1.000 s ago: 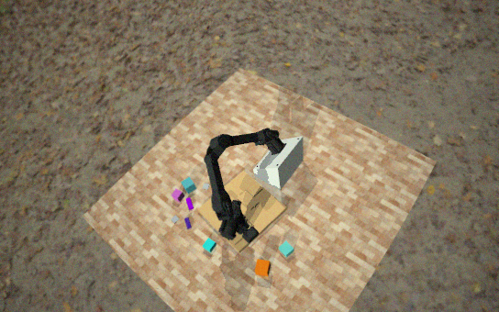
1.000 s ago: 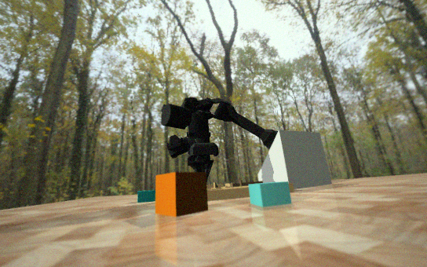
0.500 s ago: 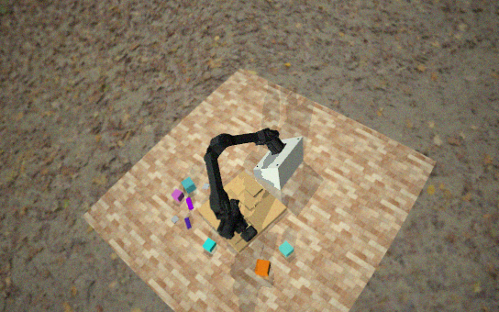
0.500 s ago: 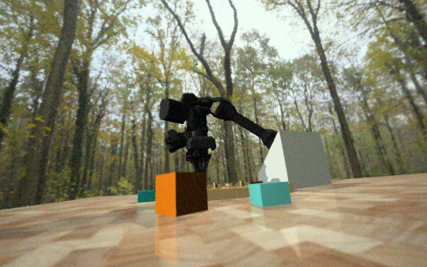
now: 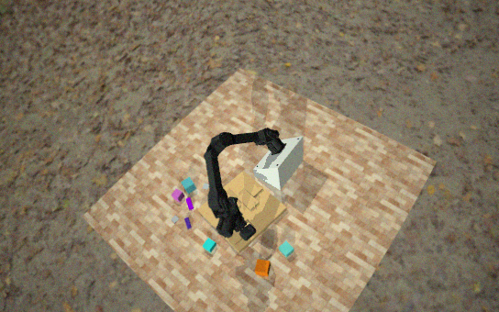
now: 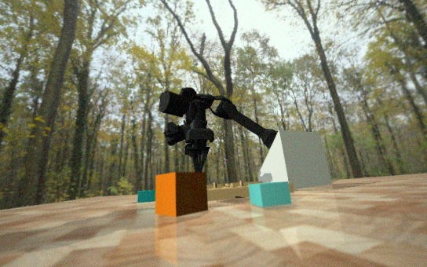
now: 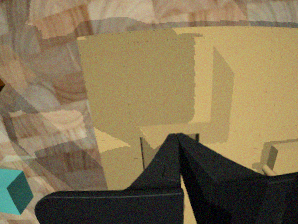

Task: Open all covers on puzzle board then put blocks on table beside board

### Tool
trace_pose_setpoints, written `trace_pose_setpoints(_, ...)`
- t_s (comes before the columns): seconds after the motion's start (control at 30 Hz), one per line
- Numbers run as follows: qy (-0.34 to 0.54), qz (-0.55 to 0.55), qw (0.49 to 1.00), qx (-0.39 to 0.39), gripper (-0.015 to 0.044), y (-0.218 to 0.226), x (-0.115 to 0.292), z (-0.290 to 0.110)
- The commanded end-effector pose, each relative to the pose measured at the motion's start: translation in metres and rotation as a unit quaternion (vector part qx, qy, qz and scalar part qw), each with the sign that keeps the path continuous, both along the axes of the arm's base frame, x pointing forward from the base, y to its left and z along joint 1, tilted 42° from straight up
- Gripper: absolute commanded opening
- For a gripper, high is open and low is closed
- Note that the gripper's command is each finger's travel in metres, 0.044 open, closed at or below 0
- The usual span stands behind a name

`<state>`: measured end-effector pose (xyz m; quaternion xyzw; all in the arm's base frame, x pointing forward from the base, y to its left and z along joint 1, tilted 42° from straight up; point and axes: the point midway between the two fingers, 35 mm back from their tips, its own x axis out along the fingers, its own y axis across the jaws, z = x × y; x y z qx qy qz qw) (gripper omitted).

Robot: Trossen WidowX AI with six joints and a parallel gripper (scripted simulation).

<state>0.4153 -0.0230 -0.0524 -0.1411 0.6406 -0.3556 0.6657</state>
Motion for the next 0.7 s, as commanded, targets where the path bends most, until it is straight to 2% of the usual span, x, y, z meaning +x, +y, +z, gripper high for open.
trace_pose_setpoints(0.0, -0.003, 0.0, 1.0, 0.002, 0.0, 0.006, 0.002, 0.006)
trace_pose_setpoints(0.3, 0.0, 0.0, 1.0, 0.0, 0.0, 0.007, -0.001, 0.009)
trace_pose_setpoints(0.67, 0.0, 0.001, 1.0, 0.002, 0.0, 0.021, -0.051, 0.02)
